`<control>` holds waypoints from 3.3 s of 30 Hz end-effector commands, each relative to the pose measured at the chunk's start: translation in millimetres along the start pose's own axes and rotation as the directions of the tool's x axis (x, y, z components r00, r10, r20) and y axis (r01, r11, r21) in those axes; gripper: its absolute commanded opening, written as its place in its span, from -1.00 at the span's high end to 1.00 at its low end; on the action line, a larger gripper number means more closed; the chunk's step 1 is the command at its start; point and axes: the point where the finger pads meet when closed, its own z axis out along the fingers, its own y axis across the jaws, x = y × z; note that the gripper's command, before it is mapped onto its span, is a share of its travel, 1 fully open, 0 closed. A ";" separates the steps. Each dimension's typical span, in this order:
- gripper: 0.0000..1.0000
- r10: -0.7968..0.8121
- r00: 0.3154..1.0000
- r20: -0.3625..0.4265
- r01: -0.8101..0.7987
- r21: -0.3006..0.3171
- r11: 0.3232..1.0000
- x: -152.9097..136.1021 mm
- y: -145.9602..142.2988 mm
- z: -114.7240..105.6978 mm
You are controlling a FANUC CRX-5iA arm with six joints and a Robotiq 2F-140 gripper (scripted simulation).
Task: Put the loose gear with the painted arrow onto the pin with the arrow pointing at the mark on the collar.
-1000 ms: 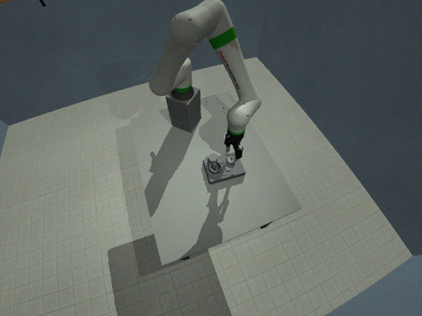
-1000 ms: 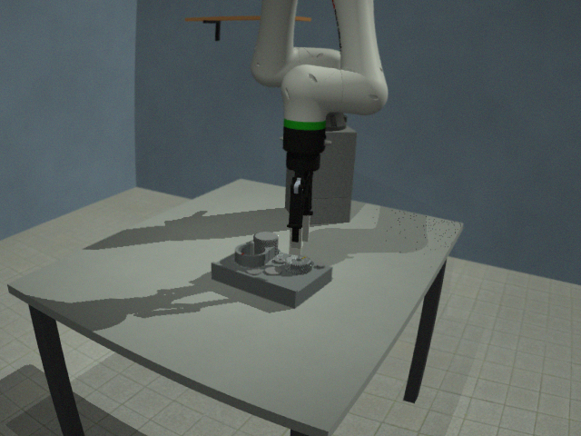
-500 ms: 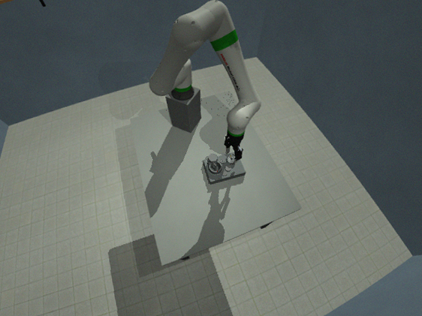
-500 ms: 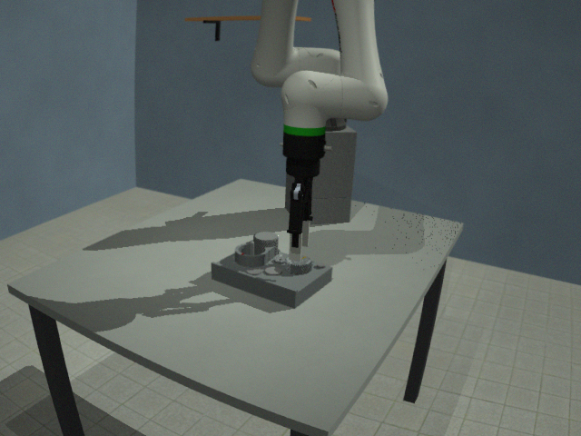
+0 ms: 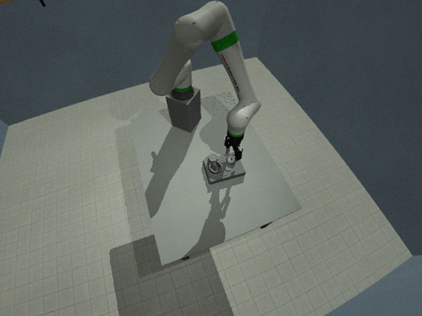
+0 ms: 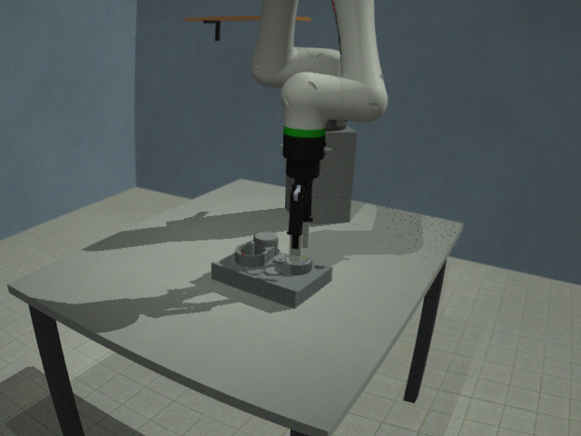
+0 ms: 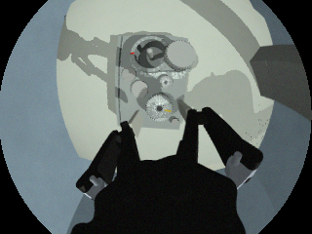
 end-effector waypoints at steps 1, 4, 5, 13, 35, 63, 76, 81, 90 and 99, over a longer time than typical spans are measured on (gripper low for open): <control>-0.06 0.000 1.000 0.000 0.000 0.000 1.000 0.0 -0.2 -0.1; -0.06 0.000 1.000 0.000 0.000 0.000 1.000 0.0 -0.2 -0.1; -0.06 0.000 1.000 0.000 0.000 0.000 1.000 0.0 -0.2 -0.1; -0.06 0.000 1.000 0.000 0.000 0.000 1.000 0.0 -0.2 -0.1; -0.06 0.000 1.000 0.000 0.000 0.000 1.000 0.0 -0.2 -0.1; -0.06 0.000 1.000 0.000 0.000 0.000 1.000 0.0 -0.2 -0.1; -0.06 0.000 1.000 0.000 0.000 0.000 1.000 0.0 -0.2 1.2; -0.06 0.000 1.000 0.000 0.000 0.000 1.000 0.0 -0.2 2.5; -0.06 0.000 1.000 0.000 0.000 0.000 1.000 0.1 -0.3 9.4; -0.06 0.000 1.000 0.000 0.000 0.000 1.000 0.1 -0.3 16.8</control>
